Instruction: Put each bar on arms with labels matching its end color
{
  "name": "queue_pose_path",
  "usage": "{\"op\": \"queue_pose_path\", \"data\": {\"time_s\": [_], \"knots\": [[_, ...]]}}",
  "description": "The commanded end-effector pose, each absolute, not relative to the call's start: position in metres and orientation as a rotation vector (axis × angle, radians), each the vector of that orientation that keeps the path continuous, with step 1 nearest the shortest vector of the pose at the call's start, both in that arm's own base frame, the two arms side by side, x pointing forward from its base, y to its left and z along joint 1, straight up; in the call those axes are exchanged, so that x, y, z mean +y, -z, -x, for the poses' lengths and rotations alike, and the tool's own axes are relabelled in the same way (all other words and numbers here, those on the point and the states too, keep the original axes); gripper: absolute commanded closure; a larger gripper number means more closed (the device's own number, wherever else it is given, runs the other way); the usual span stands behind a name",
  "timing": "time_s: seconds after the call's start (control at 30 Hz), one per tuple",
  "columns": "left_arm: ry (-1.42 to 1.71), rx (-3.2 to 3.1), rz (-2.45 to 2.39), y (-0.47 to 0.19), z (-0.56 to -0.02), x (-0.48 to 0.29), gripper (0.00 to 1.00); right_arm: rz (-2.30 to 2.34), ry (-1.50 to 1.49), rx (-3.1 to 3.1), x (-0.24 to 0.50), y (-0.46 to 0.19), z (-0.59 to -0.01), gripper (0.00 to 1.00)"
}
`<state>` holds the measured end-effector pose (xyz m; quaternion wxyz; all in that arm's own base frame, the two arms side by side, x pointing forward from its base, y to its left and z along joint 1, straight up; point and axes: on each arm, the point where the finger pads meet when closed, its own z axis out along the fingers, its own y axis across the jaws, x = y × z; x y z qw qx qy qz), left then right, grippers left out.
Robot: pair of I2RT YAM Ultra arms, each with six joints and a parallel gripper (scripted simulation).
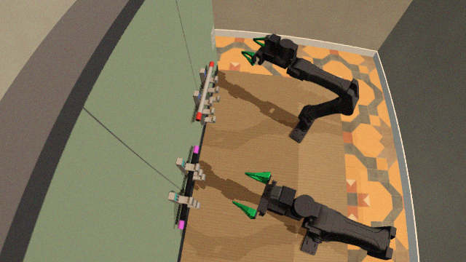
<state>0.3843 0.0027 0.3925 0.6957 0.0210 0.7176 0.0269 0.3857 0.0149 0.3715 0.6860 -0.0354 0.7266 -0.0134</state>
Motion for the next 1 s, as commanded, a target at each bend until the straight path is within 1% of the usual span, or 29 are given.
{"op": "queue_pose_path", "data": {"time_s": [0.0, 0.97], "knots": [[-0.119, 1.599, -0.089, -0.388, -0.389, 0.002, 0.00, 0.128, 0.074, 1.546, 0.021, -0.388, -0.376, 0.00], [-0.410, 1.615, -0.308, -0.354, -0.405, 0.005, 0.00, 0.434, 0.253, 1.434, 0.067, -0.354, -0.361, 0.00]]}}
